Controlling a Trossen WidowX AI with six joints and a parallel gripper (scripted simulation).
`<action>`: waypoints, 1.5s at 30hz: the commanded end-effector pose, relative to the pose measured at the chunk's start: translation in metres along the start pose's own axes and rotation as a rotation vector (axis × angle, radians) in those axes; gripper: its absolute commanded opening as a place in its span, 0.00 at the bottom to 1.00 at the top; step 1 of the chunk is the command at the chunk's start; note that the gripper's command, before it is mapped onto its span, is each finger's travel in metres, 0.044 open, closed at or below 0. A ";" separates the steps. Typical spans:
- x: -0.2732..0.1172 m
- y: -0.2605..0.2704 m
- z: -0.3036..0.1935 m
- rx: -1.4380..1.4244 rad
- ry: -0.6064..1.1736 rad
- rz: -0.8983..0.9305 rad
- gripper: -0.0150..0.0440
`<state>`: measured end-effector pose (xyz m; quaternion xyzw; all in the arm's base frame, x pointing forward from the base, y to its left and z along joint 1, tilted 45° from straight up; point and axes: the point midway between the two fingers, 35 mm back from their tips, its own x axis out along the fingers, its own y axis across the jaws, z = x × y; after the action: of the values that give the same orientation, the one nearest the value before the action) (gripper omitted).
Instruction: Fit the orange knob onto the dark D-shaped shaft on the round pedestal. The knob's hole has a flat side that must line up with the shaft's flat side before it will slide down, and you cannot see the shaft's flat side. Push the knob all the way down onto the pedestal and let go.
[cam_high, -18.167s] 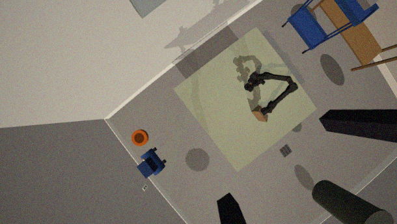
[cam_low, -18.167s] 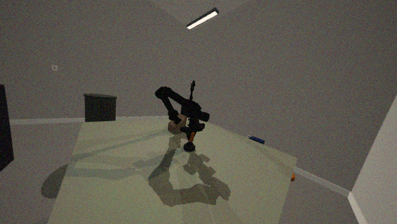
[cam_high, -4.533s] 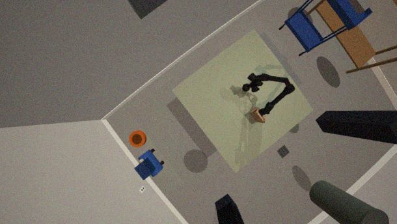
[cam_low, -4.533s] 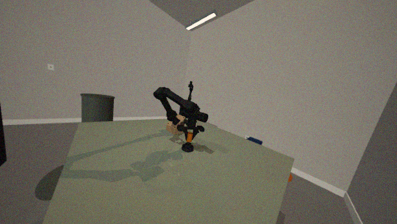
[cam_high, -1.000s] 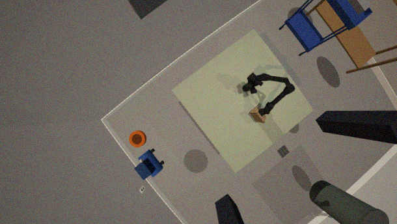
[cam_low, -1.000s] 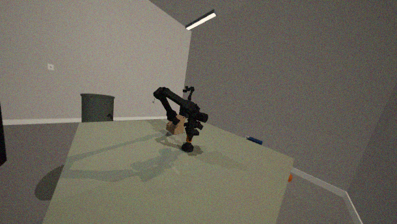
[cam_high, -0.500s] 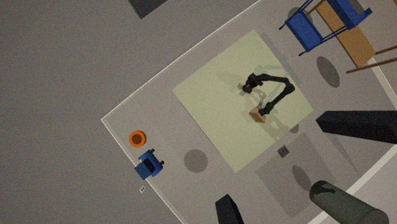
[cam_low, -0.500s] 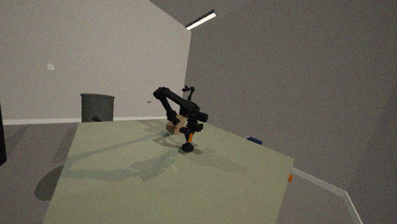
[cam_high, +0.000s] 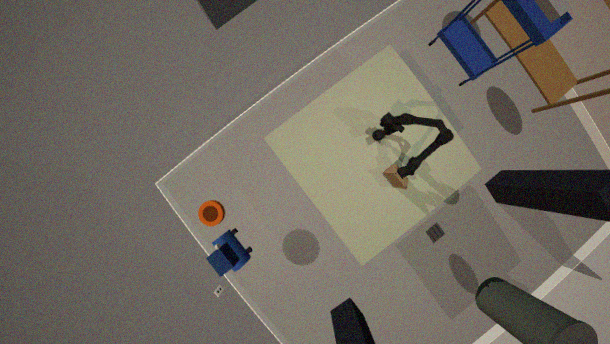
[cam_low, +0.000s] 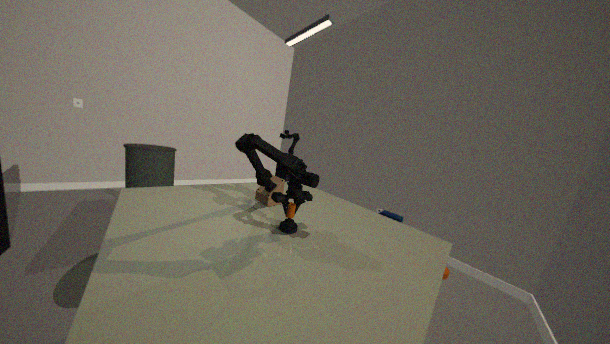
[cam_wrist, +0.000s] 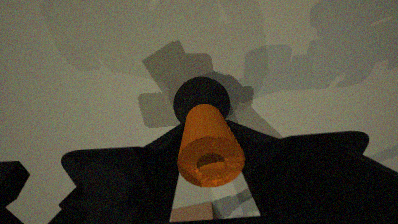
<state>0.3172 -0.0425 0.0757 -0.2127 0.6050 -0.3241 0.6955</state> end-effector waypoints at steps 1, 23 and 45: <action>0.000 0.000 0.002 0.020 -0.006 0.001 0.25; 0.003 0.001 0.005 0.020 -0.006 0.001 0.25; 0.000 -0.003 0.002 0.229 -0.006 0.001 0.25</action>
<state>0.3177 -0.0442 0.0770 -0.1387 0.5676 -0.3860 0.7139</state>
